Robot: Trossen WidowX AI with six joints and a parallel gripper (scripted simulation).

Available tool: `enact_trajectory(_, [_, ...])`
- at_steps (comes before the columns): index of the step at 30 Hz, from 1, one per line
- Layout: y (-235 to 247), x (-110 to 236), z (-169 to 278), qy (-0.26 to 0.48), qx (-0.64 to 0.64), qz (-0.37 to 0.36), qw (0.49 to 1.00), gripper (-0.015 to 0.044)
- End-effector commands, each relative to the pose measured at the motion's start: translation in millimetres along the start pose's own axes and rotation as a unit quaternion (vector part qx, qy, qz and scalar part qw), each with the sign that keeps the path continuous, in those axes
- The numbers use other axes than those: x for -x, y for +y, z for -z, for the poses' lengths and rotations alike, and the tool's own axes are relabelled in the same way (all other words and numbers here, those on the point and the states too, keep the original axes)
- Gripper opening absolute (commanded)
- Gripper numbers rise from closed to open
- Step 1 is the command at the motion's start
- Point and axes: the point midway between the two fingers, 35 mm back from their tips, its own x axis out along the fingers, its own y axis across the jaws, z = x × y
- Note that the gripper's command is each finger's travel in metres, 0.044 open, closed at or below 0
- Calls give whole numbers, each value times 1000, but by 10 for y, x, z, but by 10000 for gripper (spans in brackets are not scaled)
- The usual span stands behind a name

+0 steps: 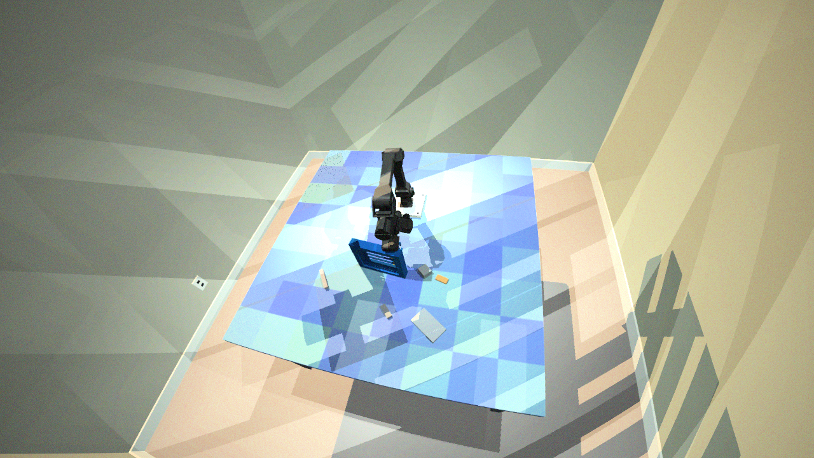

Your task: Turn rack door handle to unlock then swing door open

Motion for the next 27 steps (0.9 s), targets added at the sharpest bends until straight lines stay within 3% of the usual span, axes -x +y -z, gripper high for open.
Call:
enact_trajectory(1, [3,-22,21,5,32,-1,999,8])
enact_trajectory(6, [3,-22,21,5,32,-1,999,8])
enact_trajectory(16, [3,-22,21,5,32,-1,999,271])
enact_trajectory(19, [3,-22,21,5,16,-1,1000,281])
enact_trajectory(27, [3,-21,21,5,-177,0,984,281])
